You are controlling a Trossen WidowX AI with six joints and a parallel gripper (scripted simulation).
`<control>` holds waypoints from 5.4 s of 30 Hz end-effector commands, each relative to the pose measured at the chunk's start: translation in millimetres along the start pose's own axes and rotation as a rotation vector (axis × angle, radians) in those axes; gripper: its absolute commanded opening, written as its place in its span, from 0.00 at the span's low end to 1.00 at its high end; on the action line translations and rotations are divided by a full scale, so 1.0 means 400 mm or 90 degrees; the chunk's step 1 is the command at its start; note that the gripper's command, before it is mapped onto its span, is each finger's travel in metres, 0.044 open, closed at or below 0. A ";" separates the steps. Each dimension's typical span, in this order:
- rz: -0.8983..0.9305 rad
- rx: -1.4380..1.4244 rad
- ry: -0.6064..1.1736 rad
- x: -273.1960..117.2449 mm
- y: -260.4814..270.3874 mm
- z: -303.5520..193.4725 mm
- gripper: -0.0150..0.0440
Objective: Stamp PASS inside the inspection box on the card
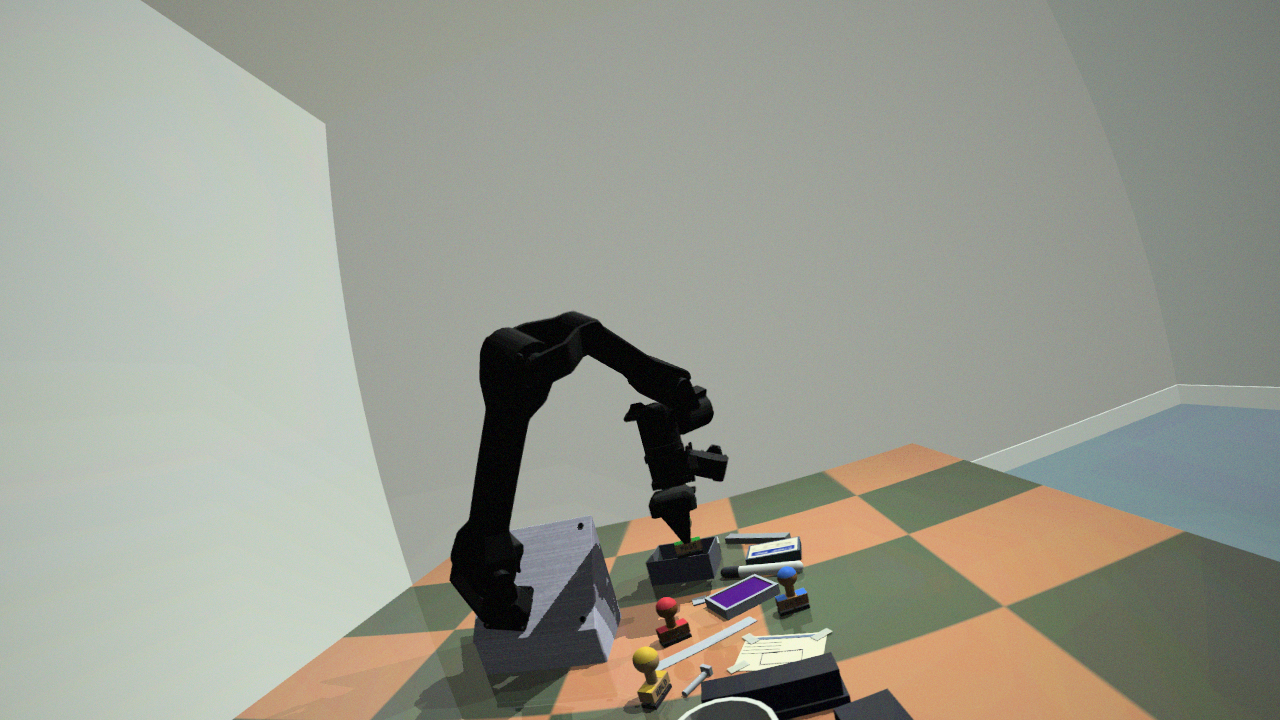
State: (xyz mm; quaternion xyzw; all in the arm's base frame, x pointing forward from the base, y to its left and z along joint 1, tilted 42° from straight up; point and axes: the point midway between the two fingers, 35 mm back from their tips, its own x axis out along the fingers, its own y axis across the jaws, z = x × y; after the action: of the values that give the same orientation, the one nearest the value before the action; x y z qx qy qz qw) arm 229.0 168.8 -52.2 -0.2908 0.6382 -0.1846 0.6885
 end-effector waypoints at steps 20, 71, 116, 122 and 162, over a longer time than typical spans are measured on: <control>-0.003 0.004 -0.001 -0.006 -0.161 0.158 0.25; -0.003 0.006 -0.001 0.079 -0.163 0.160 0.25; -0.004 0.011 -0.001 0.128 -0.166 0.158 0.25; -0.004 0.011 -0.001 0.132 -0.166 0.158 0.25; -0.004 0.011 -0.001 0.140 -0.166 0.158 0.25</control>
State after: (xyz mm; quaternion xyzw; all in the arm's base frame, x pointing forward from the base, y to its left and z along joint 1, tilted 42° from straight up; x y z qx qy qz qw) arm 304.8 95.7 -50.5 -0.2866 0.6347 -0.1911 0.6918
